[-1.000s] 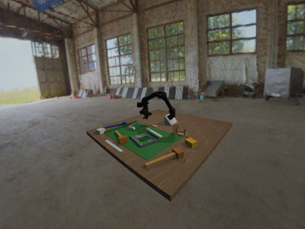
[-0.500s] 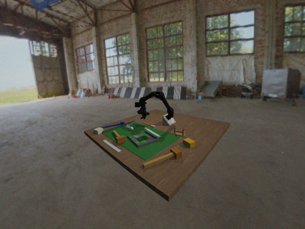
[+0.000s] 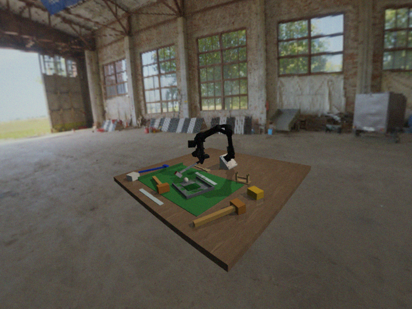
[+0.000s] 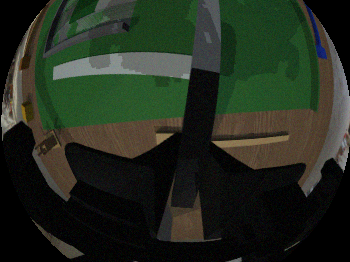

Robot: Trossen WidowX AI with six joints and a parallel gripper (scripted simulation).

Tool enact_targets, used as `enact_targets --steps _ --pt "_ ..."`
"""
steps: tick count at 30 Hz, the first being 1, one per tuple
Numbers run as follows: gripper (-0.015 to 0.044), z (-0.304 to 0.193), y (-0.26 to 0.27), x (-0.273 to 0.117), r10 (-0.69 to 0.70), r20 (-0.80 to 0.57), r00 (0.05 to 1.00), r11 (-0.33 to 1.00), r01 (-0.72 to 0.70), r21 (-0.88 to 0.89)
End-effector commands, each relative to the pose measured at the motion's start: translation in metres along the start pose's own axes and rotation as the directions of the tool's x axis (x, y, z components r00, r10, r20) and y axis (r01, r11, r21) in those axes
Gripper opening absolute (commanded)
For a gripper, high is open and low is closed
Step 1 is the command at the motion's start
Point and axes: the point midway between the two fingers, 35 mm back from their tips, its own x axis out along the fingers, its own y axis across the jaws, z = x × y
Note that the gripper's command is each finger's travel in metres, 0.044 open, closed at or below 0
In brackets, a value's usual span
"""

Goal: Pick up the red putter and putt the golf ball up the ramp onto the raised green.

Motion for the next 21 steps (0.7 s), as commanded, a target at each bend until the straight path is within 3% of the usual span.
enact_targets --steps 1,10,21 --pt "0.0000 0.001 0.002 -0.012 0.000 0.013 1.000 1.000 0.000 0.006" --pt "0.0000 -0.001 0.002 -0.059 0.000 0.012 1.000 1.000 0.000 0.006" --pt "0.0000 -0.001 0.001 -0.051 0.006 0.009 1.000 1.000 -0.006 0.014"
